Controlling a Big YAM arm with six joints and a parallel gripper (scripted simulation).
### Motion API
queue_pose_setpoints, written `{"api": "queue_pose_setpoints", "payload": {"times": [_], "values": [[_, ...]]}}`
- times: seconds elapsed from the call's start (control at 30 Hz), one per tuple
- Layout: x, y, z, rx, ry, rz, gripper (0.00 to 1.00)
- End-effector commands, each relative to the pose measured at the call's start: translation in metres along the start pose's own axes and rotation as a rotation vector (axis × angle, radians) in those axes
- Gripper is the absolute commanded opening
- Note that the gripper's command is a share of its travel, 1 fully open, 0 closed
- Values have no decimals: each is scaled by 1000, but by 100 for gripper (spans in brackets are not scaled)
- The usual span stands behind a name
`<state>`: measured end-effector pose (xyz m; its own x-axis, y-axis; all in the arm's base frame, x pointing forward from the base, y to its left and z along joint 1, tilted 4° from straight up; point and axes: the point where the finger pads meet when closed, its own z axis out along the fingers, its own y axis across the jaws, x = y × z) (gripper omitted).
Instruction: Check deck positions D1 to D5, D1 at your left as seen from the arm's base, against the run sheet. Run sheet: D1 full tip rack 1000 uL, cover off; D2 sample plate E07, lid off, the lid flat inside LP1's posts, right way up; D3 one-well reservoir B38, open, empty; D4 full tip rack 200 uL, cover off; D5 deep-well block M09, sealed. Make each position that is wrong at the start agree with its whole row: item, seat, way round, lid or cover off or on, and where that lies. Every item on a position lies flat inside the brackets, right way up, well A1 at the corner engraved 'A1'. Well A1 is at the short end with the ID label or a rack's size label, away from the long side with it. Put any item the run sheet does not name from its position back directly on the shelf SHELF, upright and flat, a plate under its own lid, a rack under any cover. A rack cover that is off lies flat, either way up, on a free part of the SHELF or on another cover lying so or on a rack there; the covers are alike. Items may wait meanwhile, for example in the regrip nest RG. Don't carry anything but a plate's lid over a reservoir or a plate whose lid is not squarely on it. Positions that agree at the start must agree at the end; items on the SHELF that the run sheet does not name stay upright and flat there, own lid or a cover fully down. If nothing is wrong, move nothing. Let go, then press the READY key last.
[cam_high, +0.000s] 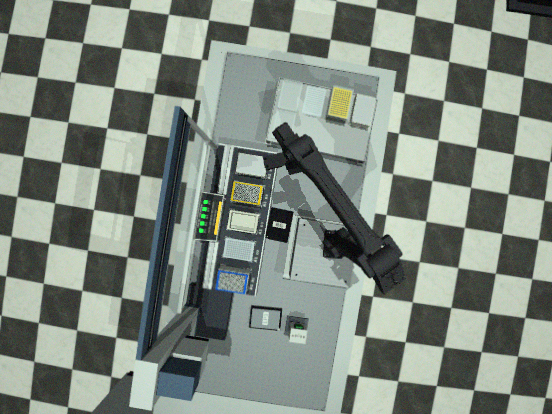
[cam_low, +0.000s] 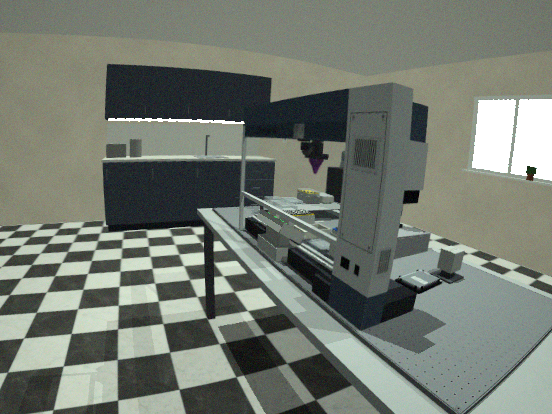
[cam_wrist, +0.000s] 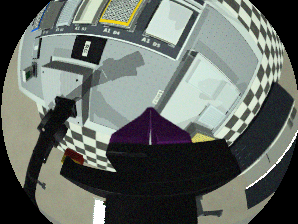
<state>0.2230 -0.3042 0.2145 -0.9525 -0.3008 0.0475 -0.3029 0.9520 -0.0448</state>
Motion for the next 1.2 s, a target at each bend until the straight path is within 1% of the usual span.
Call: {"api": "queue_pose_setpoints", "payload": {"times": [0.0,0.03,0.1,0.17,0.3,0.37,0.43,0.47,0.5,0.83,0.87,0.9,0.93,1.0,1.03,1.17], "values": [[-7,13,-8,20,-7,17,0],[-8,18,-8,17,-7,17,0],[-8,18,-8,17,-7,17,0],[-11,28,-7,11,-4,-45,0],[-19,47,-7,9,-4,-125,0],[-23,56,-6,9,-4,-107,0],[-23,56,-6,9,-4,-107,0],[-25,60,-4,3,-2,-106,0],[-26,65,-6,9,-5,-105,0],[-44,110,-5,6,-6,-105,0],[-44,110,-5,6,-6,-105,0],[-47,106,-4,-2,0,-106,0],[-47,114,-3,1,-3,-126,0],[-47,114,-3,1,-3,-126,0],[-48,120,-5,6,-6,-145,0],[-55,138,-5,4,-7,-247,0]]}}
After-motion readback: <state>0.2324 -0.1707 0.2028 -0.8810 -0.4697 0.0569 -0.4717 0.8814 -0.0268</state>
